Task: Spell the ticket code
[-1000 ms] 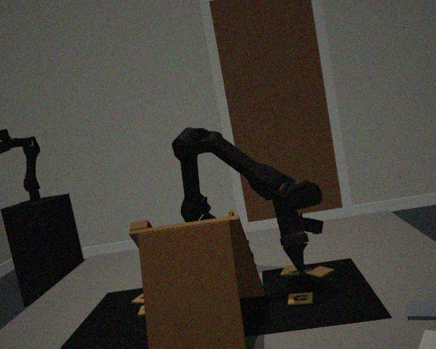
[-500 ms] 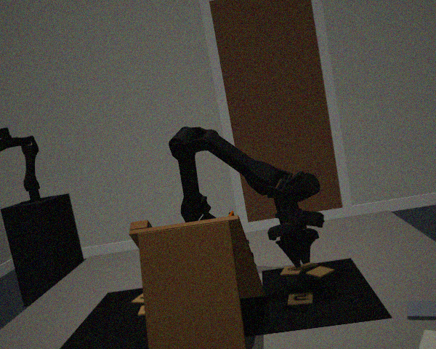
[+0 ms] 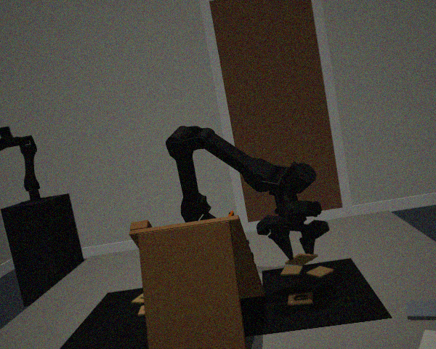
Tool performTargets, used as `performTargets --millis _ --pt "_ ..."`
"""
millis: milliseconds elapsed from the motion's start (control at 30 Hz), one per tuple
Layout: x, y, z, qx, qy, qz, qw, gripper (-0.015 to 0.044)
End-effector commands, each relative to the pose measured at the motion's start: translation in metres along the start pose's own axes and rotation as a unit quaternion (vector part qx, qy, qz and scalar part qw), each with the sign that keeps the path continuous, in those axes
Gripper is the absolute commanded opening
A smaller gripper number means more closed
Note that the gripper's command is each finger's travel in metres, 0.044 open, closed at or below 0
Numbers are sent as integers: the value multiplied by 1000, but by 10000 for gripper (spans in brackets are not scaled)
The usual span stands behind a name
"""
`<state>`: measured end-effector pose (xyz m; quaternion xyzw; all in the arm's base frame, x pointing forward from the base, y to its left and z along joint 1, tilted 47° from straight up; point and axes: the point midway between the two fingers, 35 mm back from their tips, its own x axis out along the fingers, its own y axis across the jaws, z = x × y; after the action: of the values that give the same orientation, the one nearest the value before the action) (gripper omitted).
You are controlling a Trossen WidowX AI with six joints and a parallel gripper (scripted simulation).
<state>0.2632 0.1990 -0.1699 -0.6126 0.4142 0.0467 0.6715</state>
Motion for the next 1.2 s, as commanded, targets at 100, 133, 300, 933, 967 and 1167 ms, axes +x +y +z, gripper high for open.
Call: performTargets --millis 100,133,300,933,967,1167 --pt "-5 -15 13 108 -26 -30 993 0" --pt "-5 -17 15 124 -30 -34 991 0" --pt "-9 -28 24 204 -51 -53 976 0" --pt "-16 -47 35 336 -88 -80 934 0" --pt "-16 -47 35 336 -88 -80 934 0" --pt "-16 -49 33 336 -87 -80 934 0"
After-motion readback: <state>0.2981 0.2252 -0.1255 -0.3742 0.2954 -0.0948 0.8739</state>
